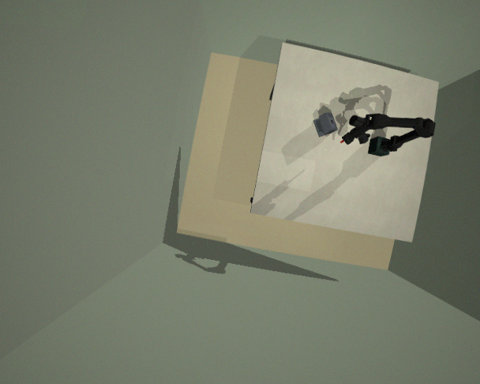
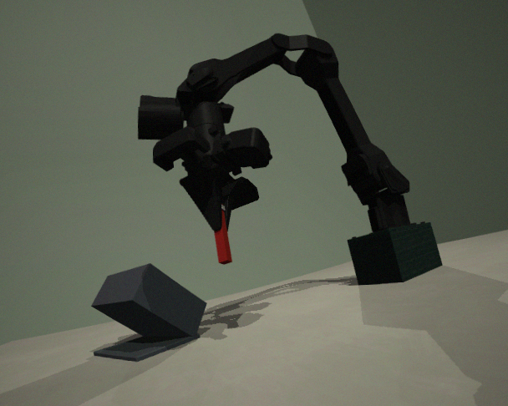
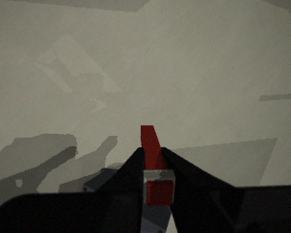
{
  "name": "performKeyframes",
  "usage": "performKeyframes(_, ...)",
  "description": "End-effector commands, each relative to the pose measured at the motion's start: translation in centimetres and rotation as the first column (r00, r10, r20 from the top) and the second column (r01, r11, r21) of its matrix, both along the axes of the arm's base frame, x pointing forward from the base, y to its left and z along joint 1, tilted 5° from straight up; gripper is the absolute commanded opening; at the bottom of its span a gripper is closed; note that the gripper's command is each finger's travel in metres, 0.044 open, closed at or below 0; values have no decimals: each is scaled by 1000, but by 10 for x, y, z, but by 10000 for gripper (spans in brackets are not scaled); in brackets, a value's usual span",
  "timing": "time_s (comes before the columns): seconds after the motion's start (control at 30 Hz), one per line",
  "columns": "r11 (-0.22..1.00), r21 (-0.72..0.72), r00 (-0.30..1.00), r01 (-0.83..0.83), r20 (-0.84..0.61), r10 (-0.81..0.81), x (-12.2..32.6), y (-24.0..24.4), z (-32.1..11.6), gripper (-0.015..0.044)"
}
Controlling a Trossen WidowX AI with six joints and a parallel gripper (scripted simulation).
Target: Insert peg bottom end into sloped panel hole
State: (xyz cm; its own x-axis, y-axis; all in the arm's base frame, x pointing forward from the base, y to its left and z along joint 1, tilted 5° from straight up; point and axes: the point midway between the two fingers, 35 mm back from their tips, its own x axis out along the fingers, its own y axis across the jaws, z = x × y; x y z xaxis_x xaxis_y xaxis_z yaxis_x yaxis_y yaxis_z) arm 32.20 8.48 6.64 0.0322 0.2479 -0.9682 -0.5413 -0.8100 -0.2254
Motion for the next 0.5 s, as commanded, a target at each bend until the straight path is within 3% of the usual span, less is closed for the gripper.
performKeyframes(0.0, 1000, 16, 1000, 7, 10, -7, 3, -4, 1, 0)
performKeyframes(0.47, 997, 56, 998, 45, 35, -47, 10, -21, 4, 0)
